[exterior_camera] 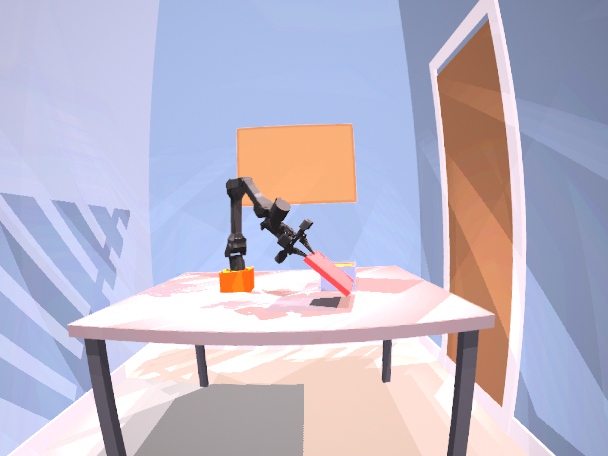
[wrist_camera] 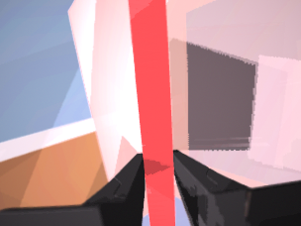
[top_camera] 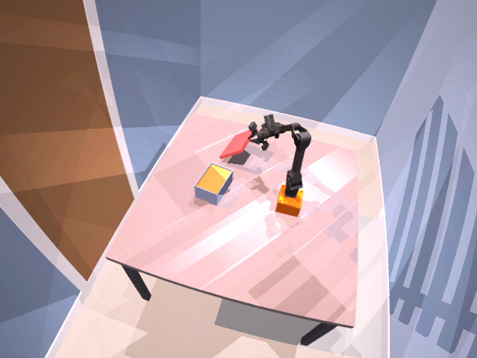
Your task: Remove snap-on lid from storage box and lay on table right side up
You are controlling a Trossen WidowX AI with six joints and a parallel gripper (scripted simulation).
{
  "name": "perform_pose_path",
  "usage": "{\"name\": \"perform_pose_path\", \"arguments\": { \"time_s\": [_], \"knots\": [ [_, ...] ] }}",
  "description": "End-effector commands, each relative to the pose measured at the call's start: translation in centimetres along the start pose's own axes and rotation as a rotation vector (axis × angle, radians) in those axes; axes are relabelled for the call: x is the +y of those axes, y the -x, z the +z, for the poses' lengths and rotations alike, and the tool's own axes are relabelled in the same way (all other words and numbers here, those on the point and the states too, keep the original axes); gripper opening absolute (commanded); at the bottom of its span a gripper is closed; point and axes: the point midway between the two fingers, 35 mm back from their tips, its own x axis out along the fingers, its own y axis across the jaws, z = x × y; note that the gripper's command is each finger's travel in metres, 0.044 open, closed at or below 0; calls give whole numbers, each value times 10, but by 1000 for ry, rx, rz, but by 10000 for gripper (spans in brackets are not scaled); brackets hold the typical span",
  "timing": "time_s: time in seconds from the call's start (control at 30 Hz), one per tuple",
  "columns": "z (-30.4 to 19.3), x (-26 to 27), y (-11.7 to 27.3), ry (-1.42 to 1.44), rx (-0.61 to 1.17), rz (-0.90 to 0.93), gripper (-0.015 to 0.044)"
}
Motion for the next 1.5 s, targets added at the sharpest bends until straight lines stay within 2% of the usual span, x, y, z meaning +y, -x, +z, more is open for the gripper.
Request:
{"name": "perform_pose_path", "arguments": {
  "time_s": [0.0, 1.47],
  "knots": [
    [-1, -2, -3, 6, 8, 7, 0],
    [-1, -30, -26, 6, 9, 6, 0]
  ]
}}
